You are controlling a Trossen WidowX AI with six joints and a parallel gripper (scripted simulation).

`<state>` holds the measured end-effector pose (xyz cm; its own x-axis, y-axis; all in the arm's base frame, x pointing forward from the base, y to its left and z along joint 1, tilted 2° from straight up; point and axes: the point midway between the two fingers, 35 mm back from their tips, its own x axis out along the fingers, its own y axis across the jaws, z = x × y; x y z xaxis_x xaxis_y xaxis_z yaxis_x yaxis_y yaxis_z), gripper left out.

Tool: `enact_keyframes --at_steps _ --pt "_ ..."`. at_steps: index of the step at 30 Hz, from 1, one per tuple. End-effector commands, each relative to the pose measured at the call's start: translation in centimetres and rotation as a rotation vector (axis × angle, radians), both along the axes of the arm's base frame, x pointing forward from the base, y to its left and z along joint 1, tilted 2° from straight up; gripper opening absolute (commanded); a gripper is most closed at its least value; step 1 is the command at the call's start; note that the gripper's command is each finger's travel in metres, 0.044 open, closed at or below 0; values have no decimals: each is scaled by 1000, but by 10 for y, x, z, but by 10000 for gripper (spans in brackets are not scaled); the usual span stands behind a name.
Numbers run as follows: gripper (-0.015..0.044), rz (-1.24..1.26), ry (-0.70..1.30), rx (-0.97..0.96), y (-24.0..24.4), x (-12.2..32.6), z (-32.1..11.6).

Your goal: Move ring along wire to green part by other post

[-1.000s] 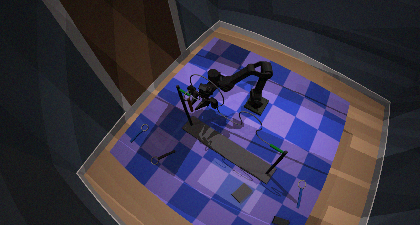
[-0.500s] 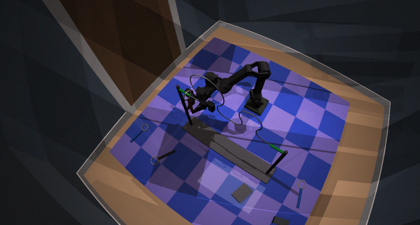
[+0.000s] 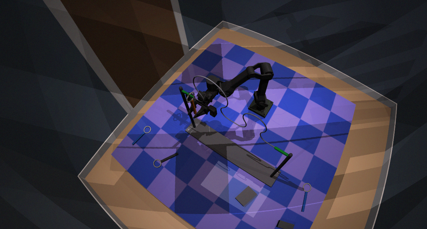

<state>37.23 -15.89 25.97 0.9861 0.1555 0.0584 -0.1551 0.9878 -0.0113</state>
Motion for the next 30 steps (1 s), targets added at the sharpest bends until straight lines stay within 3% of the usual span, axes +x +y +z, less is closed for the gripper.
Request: enact_keyframes --at_steps 1,14,26,30 --pt "160 -3 -2 -6 0 1 1" --pt "160 -3 -2 -6 0 1 1" --pt "-150 0 -2 -1 0 1 1" --pt "-150 0 -2 -1 0 1 1"
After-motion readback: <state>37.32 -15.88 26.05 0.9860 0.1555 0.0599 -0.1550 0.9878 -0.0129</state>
